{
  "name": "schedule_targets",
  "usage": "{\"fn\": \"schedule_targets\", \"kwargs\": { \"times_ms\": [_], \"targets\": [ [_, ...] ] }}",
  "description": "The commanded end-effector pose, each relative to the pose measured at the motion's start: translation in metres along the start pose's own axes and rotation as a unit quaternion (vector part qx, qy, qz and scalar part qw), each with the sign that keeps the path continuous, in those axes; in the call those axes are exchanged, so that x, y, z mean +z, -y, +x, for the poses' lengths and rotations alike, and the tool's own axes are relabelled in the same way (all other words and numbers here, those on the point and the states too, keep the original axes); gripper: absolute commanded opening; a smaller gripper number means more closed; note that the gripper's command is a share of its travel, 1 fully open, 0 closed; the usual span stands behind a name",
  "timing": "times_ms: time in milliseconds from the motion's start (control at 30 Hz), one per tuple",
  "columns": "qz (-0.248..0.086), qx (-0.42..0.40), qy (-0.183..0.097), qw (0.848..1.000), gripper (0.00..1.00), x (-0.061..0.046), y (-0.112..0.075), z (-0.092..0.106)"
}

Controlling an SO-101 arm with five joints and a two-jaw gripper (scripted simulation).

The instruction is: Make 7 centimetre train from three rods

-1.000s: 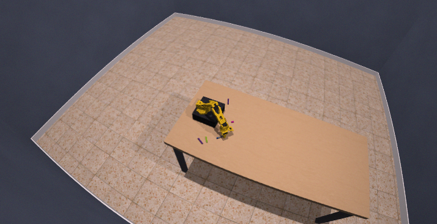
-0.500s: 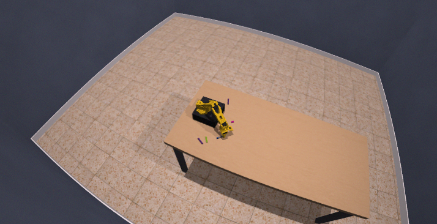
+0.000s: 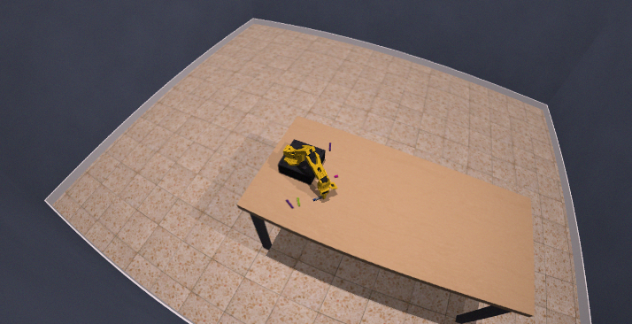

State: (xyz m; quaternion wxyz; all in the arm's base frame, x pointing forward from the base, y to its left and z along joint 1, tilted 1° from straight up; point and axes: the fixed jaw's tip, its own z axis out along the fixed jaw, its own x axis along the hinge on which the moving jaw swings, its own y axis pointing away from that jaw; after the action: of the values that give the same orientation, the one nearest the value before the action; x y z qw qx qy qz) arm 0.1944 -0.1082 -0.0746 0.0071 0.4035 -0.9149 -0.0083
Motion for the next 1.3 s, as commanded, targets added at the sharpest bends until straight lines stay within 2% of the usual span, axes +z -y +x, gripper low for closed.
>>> {"fn": "schedule_targets", "kwargs": {
  "times_ms": [0,533,967,1267],
  "targets": [
    [0.006,0.0,0.002,1.0,0.17,-0.005,0.001,0.0],
    [0.006,0.0,0.002,1.0,0.17,-0.02,0.001,0.0],
    [0.006,0.0,0.002,1.0,0.17,-0.022,0.001,0.0],
    [0.006,0.0,0.002,1.0,0.17,-0.03,0.001,0.0]
  ]
}}
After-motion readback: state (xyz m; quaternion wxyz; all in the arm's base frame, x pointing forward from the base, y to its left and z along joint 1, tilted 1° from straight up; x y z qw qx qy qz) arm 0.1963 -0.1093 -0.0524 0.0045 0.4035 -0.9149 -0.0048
